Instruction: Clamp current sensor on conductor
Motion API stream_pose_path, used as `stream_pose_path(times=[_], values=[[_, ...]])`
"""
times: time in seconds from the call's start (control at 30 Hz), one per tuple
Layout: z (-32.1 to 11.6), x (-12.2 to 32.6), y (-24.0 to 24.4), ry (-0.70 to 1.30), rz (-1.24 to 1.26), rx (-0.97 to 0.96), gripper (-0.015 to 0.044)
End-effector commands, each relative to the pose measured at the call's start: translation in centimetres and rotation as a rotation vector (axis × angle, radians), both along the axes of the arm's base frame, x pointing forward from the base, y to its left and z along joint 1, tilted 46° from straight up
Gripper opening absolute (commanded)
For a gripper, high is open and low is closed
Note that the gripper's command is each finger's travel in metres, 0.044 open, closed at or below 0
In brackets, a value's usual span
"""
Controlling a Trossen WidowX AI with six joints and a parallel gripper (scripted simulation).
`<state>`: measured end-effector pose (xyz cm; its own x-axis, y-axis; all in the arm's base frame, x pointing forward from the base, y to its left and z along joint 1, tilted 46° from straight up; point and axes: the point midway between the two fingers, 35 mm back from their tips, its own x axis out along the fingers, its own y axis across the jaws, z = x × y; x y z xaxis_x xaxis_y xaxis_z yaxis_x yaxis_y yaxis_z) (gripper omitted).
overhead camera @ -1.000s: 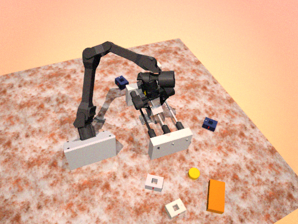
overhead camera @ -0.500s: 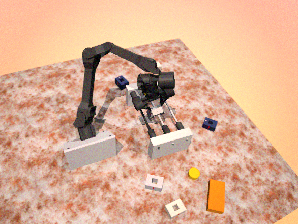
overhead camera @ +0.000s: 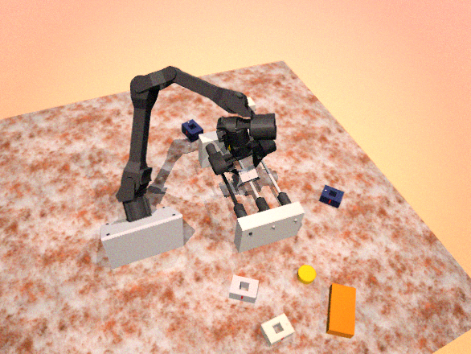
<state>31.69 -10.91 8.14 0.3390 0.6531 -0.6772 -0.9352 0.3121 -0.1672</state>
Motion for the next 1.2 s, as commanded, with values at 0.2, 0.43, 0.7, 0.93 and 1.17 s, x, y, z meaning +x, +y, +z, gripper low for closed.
stream_pose_path(times=[0.2,0.43,0.7,0.93,1.17], values=[[0.0,0.0,0.0,0.000,0.002,-0.001,0.0000],[0.0,0.0,0.0,0.000,0.002,-0.001,0.0000],[0.0,0.1,0.0,0.004,0.006,-0.001,0.0000],[-0.1,0.6,-0.1,0.057,0.057,0.005,0.0000],[-0.2,1.1,-0.1,0.121,0.122,0.014,0.0000]])
